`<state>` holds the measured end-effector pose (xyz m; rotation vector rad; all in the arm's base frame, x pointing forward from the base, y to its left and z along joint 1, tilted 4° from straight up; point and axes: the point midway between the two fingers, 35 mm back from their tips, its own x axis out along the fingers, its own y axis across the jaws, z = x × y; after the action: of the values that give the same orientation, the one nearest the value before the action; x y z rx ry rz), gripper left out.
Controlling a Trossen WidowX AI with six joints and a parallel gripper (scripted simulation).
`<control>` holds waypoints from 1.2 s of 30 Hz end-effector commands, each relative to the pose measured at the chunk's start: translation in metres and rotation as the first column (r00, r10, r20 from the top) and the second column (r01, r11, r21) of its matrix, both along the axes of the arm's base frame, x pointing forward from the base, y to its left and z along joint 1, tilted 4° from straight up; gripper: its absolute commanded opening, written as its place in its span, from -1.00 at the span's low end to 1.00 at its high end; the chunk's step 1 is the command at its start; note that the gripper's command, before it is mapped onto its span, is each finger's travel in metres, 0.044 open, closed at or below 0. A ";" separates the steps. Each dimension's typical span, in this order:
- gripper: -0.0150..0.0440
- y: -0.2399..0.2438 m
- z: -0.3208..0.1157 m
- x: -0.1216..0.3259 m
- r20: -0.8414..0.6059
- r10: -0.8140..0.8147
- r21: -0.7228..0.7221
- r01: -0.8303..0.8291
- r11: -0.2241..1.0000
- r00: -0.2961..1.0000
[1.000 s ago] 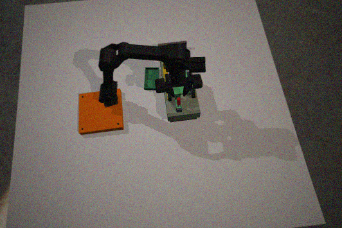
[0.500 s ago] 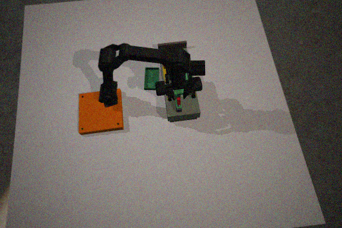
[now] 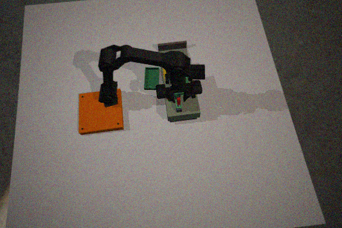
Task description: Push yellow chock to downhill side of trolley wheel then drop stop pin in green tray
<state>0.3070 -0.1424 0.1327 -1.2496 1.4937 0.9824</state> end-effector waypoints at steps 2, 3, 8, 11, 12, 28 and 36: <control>0.15 -0.003 -0.009 -0.002 -0.006 0.004 -0.002 -0.004 1.000 1.000; 0.15 -0.003 -0.010 -0.002 -0.006 0.004 -0.002 -0.004 1.000 1.000; 0.15 -0.005 -0.017 -0.003 -0.006 0.004 -0.003 -0.004 1.000 1.000; 0.15 -0.005 -0.018 -0.003 -0.006 0.004 -0.003 -0.004 1.000 1.000; 0.06 -0.004 -0.014 -0.002 -0.002 0.000 0.000 0.000 1.000 1.000; -0.49 -0.004 -0.013 -0.002 -0.003 0.001 -0.001 -0.001 1.000 1.000; -0.49 -0.003 -0.007 -0.003 -0.006 0.004 -0.002 -0.004 1.000 1.000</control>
<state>0.3031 -0.1453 0.1205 -1.2470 1.5015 0.9935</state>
